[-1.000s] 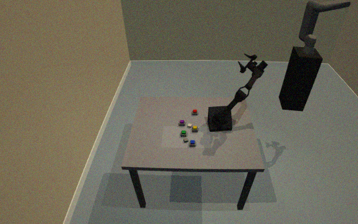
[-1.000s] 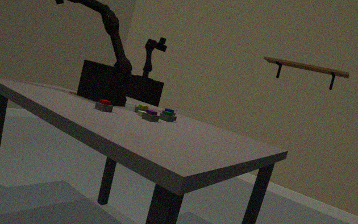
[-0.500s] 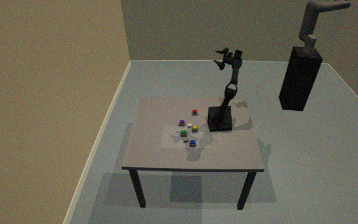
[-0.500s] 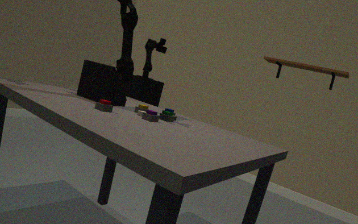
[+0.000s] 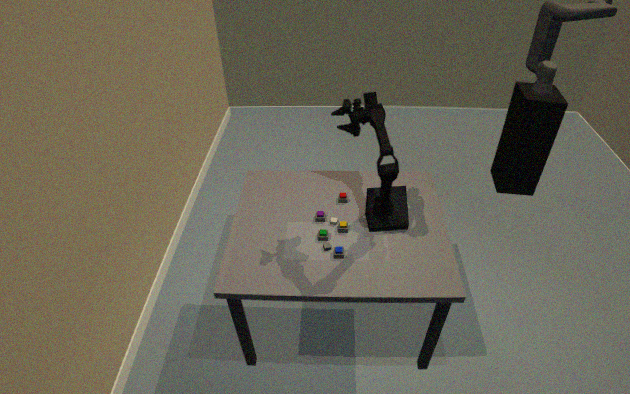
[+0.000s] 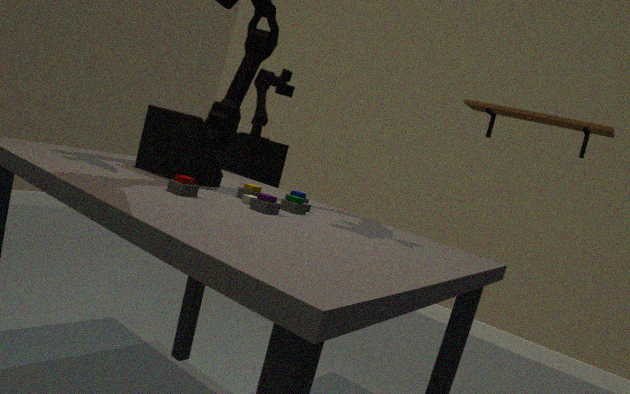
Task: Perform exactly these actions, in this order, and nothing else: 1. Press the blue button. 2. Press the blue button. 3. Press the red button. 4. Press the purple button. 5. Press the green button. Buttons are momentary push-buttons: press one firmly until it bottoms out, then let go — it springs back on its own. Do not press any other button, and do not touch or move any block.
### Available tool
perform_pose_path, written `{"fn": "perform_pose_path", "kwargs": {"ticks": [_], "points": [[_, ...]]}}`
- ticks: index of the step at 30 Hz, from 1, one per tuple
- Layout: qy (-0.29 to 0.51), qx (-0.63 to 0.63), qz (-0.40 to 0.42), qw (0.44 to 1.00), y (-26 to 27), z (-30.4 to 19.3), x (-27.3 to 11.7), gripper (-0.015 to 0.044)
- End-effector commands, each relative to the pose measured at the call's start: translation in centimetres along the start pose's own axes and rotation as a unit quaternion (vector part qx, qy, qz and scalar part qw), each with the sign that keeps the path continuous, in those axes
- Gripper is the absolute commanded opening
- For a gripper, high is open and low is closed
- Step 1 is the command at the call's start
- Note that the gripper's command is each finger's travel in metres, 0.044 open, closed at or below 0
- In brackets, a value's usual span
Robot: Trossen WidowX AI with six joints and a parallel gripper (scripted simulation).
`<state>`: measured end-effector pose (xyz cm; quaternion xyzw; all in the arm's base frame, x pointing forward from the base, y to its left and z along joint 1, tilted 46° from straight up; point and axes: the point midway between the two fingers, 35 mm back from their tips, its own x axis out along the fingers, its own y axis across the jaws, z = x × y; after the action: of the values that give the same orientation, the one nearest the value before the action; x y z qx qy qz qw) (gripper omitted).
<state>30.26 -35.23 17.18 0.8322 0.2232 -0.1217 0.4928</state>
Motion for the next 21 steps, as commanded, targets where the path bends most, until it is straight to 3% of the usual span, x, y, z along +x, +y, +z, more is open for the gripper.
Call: {"fn": "perform_pose_path", "kwargs": {"ticks": [1, 11, 21], "points": [[0.048, -0.064, -0.053, 0.995, -0.6, -5.9, 4.2, 0.04], [0.174, -0.216, -0.159, 0.947, -4.8, -19.8, 10.4, 0.04], [0.324, -0.381, -0.246, 0.831, -12.9, -33.4, 10.5, 0.04]]}}
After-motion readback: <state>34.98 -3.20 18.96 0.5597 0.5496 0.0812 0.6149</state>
